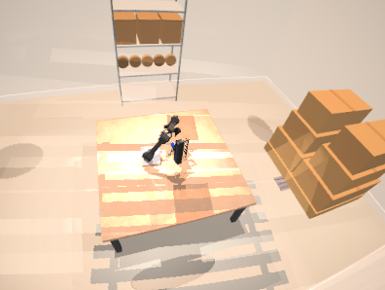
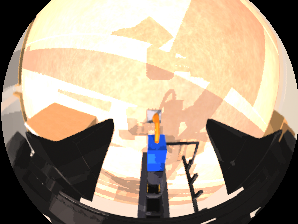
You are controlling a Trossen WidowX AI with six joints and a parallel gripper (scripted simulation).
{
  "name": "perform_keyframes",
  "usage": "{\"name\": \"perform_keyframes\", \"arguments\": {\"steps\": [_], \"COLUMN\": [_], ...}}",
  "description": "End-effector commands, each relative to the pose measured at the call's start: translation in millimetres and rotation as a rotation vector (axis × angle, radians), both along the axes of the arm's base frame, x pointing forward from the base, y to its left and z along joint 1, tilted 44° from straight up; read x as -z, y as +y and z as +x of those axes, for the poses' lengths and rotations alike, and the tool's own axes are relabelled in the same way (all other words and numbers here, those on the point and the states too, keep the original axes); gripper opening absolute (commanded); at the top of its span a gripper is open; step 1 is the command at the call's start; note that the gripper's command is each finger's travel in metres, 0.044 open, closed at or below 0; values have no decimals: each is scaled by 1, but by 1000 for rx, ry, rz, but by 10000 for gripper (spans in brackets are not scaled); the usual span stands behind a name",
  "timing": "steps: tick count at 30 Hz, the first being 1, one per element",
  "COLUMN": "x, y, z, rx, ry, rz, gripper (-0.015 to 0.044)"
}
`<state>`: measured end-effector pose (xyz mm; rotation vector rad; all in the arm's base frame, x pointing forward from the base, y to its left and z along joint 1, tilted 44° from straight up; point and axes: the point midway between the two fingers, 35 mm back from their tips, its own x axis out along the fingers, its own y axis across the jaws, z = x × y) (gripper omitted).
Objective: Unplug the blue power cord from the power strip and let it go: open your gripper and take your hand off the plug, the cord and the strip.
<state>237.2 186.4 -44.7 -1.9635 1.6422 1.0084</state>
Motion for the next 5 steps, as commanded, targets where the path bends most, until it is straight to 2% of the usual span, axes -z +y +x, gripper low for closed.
{"name": "perform_keyframes", "arguments": {"steps": [1,5], "x": [0,0], "y": [0,0], "z": [-1,-1], "rx": [6,6], "ry": [2,2], "rz": [2,2], "gripper": [440,440]}}
